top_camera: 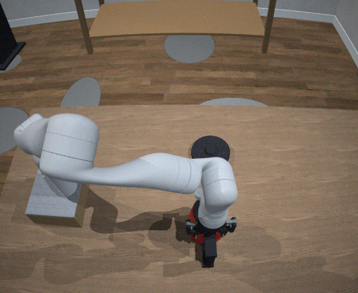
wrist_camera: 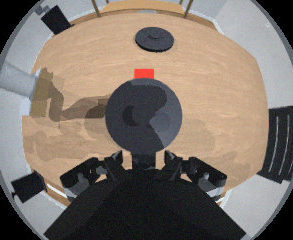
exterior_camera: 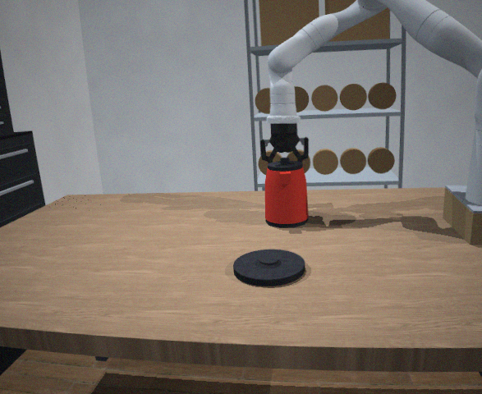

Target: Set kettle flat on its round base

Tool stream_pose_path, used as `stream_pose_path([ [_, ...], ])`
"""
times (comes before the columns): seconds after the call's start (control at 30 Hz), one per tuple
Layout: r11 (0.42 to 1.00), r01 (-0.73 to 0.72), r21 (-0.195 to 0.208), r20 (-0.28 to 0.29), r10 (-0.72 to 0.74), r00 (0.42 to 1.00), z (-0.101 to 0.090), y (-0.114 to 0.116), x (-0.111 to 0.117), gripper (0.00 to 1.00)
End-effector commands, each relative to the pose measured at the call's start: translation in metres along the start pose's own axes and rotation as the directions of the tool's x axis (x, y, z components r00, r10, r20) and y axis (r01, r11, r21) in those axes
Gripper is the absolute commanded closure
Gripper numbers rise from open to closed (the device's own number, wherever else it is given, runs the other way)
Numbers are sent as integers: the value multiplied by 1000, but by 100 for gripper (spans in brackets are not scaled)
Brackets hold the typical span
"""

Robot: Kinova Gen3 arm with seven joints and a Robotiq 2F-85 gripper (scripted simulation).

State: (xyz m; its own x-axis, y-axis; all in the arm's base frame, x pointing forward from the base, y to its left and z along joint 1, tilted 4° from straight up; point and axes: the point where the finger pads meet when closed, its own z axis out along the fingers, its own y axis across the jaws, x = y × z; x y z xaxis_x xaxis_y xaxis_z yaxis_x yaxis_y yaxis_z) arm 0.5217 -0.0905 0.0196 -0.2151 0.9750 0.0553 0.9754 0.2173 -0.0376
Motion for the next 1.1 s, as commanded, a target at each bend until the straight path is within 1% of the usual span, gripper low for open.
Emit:
stream_pose_path([
  [0.0, 1000, 0, -2, 1, 0, 1000, -1, 1, 0, 20],
  [0.27, 1000, 0, -2, 1, 0, 1000, -1, 1, 0, 20],
  [0.3, 1000, 0, -2, 1, 0, 1000, -1, 1, 0, 100],
  [1.07, 1000, 0, -2, 1, 0, 1000, -1, 1, 0, 100],
])
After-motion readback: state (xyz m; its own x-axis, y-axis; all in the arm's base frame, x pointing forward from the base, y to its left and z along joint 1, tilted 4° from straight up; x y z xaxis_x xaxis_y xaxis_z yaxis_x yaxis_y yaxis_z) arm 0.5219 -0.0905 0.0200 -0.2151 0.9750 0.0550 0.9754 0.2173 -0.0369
